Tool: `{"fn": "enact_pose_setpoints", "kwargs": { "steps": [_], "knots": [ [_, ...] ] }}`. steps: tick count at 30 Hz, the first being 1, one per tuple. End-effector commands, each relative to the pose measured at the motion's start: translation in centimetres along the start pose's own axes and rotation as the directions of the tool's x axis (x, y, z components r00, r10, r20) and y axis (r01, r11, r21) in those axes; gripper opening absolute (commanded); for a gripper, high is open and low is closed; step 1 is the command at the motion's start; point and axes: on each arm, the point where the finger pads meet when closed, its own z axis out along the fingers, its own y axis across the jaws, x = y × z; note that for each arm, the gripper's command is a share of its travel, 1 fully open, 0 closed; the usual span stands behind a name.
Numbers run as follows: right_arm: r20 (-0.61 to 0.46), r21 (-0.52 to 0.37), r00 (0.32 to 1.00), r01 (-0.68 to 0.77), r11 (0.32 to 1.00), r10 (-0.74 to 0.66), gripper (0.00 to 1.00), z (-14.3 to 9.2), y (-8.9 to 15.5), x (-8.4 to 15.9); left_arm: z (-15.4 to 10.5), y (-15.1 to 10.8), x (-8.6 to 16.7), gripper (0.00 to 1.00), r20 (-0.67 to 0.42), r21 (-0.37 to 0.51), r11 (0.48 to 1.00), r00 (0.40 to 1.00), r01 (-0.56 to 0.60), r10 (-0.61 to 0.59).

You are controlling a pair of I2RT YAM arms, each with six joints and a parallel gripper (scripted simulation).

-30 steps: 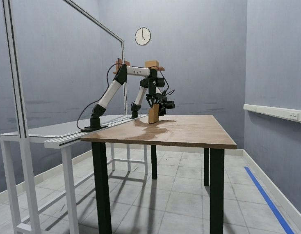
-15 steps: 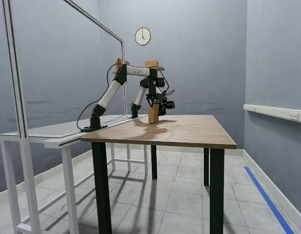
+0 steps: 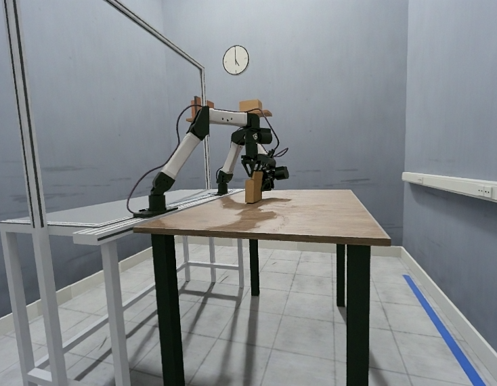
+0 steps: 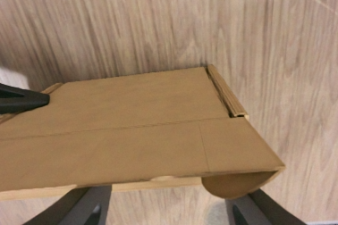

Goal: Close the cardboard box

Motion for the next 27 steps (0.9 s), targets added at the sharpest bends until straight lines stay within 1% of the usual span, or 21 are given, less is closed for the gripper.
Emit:
{"fn": "enact_pose_setpoints", "kwargs": {
  "steps": [1,27],
  "knots": [
    [-0.006,-0.007,1.0,0.016,1.0,-0.017,0.54,0.43,0.72,-0.08,-0.21,-0.1,-1.63,0.45,0.01,-0.007,0.998,0.998,-0.055,0.055],
    [-0.005,-0.009,1.0,0.025,1.0,-0.025,0.54,0.37,0.74,-0.13,-0.21,-0.1,-1.63,0.45,0.01,-0.007,0.998,0.998,-0.055,0.055]
  ]
}}
